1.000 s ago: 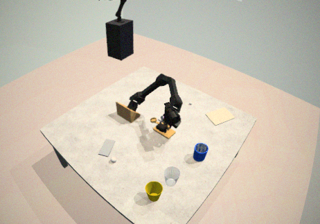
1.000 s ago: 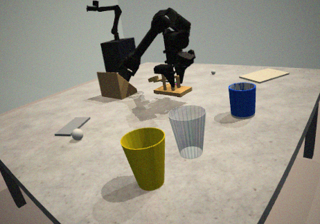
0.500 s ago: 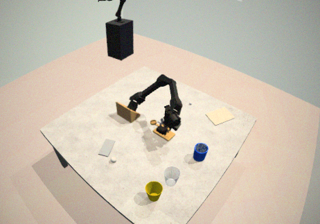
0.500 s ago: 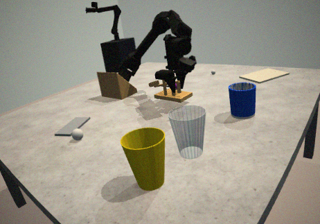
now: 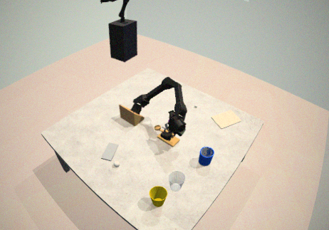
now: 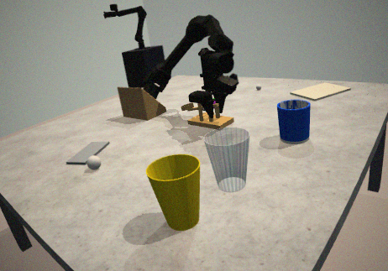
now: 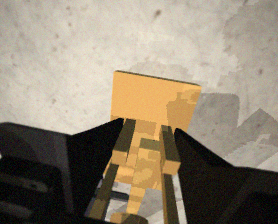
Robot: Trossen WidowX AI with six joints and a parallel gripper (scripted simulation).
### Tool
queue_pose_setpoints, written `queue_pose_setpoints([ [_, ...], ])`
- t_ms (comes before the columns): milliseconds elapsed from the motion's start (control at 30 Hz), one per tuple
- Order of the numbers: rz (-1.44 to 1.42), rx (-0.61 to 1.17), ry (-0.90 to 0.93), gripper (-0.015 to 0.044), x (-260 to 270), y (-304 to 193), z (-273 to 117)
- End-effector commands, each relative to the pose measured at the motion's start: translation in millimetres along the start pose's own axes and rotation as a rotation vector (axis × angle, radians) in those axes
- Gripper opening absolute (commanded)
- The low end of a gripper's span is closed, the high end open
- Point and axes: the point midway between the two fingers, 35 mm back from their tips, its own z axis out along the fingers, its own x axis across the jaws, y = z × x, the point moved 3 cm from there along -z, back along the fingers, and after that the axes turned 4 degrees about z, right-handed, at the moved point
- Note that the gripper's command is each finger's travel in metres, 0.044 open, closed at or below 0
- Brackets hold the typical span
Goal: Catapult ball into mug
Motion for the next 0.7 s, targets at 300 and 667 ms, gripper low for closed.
queue_pose_setpoints([
  [300,-0.001,-0.002,0.0,0.0184,0.0,0.3,-1.4],
  [667,0.001,-0.002,-0.005,0.044,-1.6,3.8,-36.2],
])
